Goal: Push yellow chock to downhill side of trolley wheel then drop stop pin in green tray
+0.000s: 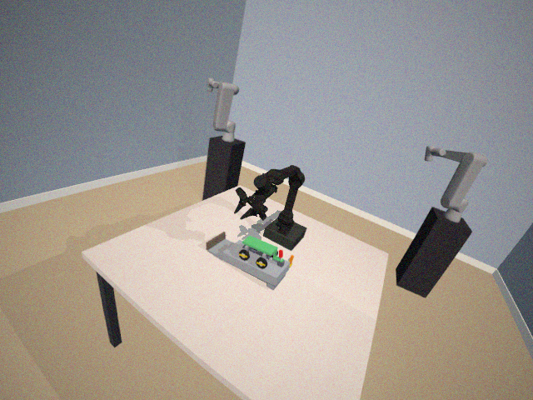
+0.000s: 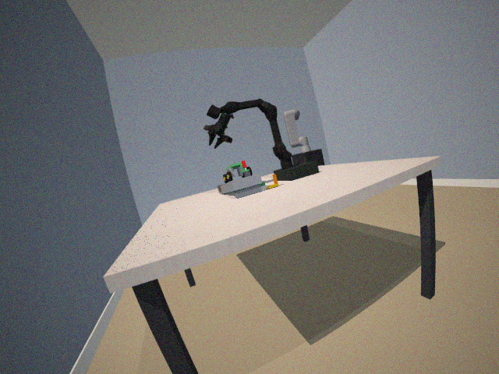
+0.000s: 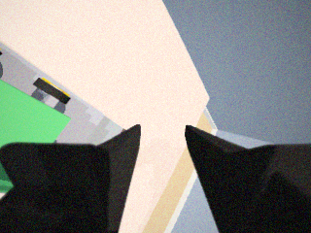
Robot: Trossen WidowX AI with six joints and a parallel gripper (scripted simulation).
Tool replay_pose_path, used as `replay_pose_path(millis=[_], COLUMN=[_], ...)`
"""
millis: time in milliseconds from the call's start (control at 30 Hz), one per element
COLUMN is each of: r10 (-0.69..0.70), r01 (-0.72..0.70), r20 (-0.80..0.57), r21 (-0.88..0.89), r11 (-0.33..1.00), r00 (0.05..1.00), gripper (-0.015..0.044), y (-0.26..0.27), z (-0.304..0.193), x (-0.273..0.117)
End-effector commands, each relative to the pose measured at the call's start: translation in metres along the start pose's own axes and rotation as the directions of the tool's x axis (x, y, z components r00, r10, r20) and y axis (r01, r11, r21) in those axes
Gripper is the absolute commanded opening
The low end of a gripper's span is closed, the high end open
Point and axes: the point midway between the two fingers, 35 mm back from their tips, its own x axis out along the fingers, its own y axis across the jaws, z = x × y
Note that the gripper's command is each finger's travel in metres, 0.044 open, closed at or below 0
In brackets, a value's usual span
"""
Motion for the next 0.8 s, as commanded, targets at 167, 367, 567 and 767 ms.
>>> replay_pose_path(millis=[167, 367, 567, 767], r10=[0.215, 0.352, 0.472, 0.584], r01=[-0.194, -0.297, -0.378, -0.472], r20=[0.092, 0.107, 0.085, 0.026], r21=[-0.203, -0.347, -0.484, -0.561], r11=[0.960, 0.890, 0.789, 0.681], r00=[0.972, 0.930, 0.877, 0.811], gripper=[0.0190, 0.0190, 0.0190, 0.0190], y=[0.100, 0.168, 0.232, 0.288], z=[0.042, 0.054, 0.052, 0.035], x=[-0.012, -0.027, -0.046, -0.063])
